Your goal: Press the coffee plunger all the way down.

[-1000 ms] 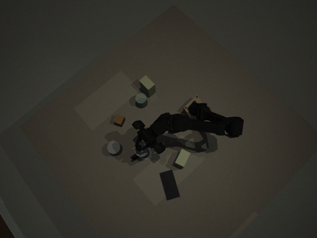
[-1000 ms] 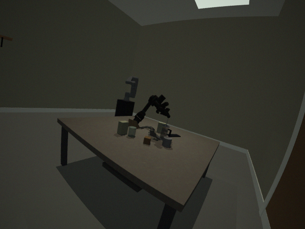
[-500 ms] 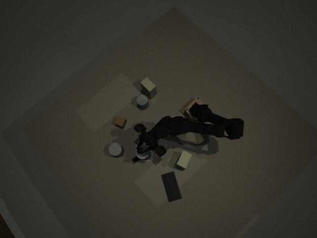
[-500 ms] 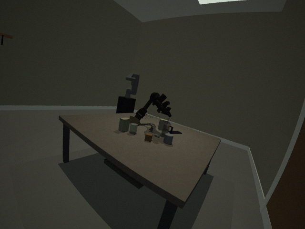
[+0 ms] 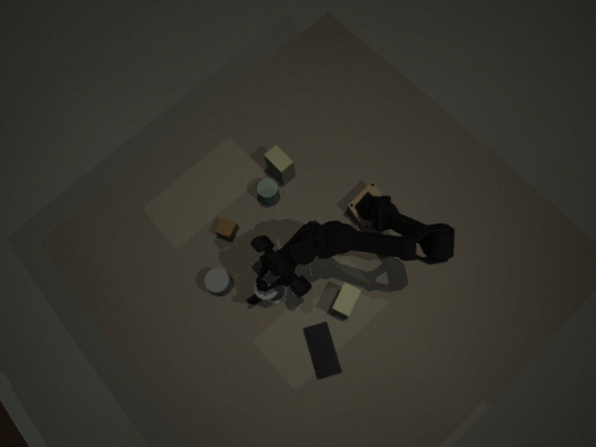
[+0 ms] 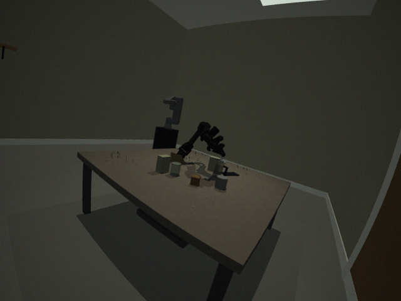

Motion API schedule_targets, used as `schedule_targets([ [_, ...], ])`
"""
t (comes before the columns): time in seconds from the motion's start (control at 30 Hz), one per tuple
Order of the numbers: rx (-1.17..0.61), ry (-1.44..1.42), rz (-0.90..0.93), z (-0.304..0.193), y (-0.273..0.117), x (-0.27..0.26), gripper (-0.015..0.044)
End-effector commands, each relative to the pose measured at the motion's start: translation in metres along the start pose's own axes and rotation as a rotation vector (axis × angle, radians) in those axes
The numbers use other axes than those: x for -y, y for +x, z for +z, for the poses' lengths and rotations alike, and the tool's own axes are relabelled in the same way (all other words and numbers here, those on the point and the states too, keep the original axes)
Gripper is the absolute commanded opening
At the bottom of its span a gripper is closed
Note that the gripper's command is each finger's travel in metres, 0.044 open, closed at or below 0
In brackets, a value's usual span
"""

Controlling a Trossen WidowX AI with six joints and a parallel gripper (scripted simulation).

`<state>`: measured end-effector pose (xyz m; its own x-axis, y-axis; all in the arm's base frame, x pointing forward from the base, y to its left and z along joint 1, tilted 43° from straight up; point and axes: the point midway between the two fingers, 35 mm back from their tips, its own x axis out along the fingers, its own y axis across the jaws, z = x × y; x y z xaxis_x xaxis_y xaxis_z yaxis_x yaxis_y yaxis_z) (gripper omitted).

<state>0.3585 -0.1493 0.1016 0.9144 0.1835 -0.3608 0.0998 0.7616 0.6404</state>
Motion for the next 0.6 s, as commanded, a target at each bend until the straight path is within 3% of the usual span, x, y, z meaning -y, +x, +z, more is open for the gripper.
schedule_targets([
  [0.0, -0.051, 0.037, 0.012, -0.0178, 0.0078, -0.0006, 0.0116],
  [0.57, -0.051, 0.036, 0.012, -0.0157, 0.0093, 0.0012, 0.0116],
])
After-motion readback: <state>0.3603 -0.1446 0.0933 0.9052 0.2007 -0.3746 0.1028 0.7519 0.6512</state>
